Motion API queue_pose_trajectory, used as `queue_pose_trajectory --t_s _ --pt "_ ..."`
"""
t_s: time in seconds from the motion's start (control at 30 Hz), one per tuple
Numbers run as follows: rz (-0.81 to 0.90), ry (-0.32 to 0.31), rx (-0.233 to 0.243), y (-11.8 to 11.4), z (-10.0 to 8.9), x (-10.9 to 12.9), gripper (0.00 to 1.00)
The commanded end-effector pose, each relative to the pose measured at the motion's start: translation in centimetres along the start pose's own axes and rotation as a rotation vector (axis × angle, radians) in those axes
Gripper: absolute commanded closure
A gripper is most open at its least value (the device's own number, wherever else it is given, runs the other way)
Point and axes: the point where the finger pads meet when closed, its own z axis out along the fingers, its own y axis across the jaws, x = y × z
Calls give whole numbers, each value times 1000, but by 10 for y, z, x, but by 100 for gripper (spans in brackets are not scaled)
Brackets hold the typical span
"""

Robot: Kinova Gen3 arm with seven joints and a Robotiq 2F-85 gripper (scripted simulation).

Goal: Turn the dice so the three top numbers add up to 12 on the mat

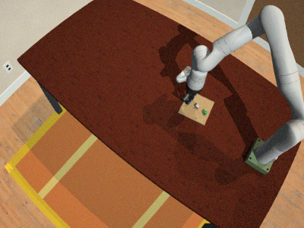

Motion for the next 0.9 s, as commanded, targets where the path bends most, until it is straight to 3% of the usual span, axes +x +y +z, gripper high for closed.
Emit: queue_pose_trajectory --t_s 0.0,0.17,0.6,0.87 --pt "0 4 -1 0 -5 1 69" --pt "0 4 -1 0 -15 1 69" --pt "0 4 -1 0 -79 1 69" --pt "0 4 -1 0 -89 1 69"
